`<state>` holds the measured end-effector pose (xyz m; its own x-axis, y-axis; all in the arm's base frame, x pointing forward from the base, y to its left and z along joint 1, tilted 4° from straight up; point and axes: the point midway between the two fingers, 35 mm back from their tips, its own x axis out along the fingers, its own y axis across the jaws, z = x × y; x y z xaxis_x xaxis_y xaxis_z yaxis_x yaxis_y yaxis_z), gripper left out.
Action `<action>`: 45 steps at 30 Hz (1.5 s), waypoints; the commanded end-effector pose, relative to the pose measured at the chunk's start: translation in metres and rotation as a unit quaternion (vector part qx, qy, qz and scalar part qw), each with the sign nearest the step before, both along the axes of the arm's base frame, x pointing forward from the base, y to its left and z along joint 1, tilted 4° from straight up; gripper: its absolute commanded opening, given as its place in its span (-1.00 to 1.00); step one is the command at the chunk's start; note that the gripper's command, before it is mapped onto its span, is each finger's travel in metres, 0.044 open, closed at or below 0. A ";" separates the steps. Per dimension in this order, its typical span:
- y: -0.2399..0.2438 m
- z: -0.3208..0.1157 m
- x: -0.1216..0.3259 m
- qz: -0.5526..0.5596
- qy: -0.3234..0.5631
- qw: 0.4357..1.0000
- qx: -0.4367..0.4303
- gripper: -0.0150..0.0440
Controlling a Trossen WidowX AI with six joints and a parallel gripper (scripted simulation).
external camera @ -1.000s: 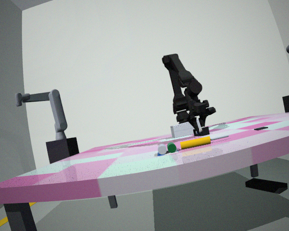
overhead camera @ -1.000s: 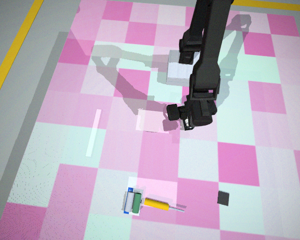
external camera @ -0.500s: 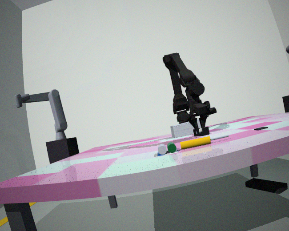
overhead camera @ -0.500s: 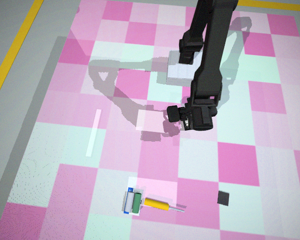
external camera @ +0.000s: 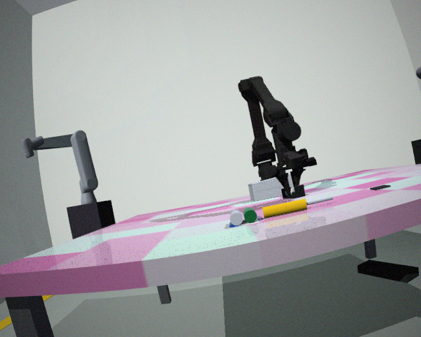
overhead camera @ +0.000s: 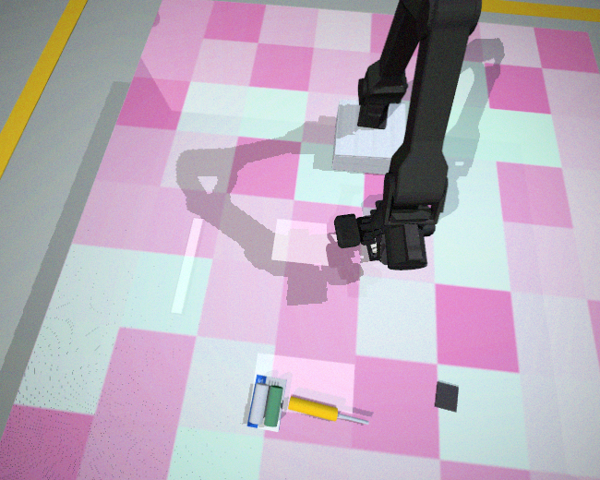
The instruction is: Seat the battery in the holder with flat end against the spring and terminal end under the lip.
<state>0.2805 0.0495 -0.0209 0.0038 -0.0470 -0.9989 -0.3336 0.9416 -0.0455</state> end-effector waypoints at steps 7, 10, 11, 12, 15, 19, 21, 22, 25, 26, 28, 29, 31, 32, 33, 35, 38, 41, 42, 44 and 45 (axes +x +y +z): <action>-0.001 -0.002 -0.004 -0.003 0.017 1.000 -0.005 -0.22; -0.001 -0.002 -0.003 -0.003 0.017 1.000 -0.005 -0.22; -0.001 -0.002 -0.003 -0.003 0.017 1.000 -0.005 -0.22; -0.001 -0.002 -0.002 -0.003 0.017 1.000 -0.005 -0.22; 0.000 -0.002 0.001 -0.003 0.017 1.000 -0.005 -0.22; 0.001 -0.002 0.004 -0.003 0.017 1.000 -0.005 -0.22; 0.002 -0.002 0.005 -0.003 0.017 1.000 -0.005 -0.22; 0.002 -0.001 0.006 -0.003 0.017 1.000 -0.005 -0.22; 0.003 -0.001 0.008 -0.003 0.018 1.000 -0.005 -0.22; 0.003 -0.001 0.009 -0.003 0.018 1.000 -0.005 -0.22; 0.003 -0.001 0.010 -0.003 0.018 1.000 -0.005 -0.22; 0.003 -0.001 0.010 -0.003 0.018 1.000 -0.005 -0.22; 0.004 -0.001 0.010 -0.003 0.018 1.000 -0.005 -0.22; 0.004 -0.001 0.010 -0.003 0.018 1.000 -0.005 -0.22; 0.004 -0.001 0.010 -0.003 0.018 1.000 -0.005 -0.22; 0.004 -0.001 0.010 -0.003 0.018 1.000 -0.005 -0.22; 0.004 -0.001 0.010 -0.003 0.018 1.000 -0.005 -0.04; 0.004 -0.001 0.010 -0.003 0.018 1.000 -0.005 0.13; 0.004 -0.001 0.010 -0.003 0.018 1.000 -0.005 0.13; 0.004 0.001 0.010 -0.003 0.018 1.000 -0.005 0.13; 0.004 0.003 0.010 -0.003 0.018 1.000 -0.005 0.13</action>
